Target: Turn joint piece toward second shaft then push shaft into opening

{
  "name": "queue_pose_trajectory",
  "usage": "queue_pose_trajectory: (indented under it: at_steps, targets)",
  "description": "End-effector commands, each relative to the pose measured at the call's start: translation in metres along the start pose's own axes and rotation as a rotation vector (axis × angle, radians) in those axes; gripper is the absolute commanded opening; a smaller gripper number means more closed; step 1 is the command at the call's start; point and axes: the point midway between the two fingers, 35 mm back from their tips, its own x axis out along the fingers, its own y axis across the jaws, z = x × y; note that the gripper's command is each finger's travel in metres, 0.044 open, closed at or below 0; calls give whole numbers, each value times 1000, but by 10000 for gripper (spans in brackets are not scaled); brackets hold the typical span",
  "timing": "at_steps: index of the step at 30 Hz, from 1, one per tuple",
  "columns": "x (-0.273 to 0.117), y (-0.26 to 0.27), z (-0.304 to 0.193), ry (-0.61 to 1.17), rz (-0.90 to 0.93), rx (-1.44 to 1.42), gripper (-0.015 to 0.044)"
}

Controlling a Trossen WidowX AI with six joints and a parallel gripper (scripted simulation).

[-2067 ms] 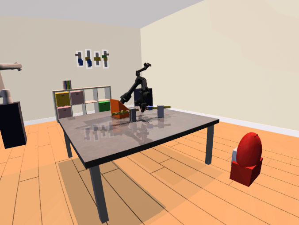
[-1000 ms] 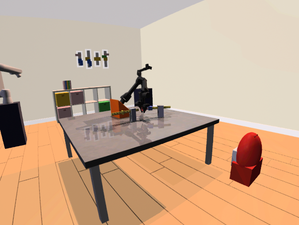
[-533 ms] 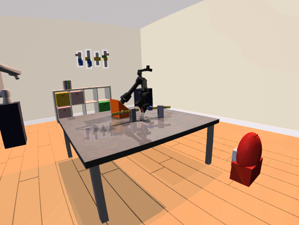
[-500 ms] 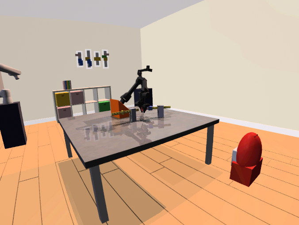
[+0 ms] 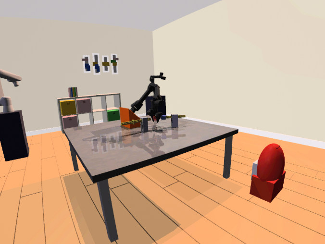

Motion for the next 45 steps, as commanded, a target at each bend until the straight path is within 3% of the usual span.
queue_pose_trajectory:
  at_steps: [1,16,25,34,45]
  targets:
    - [0,0,0,-1,0,0,440]
    - [0,0,0,-5,0,1,440]
    - [-28,-1,-6,-239,0,3,440]
    - [-29,-1,-6,-244,0,-2,440]
    - [-58,3,-3,-208,-55,-346,440]
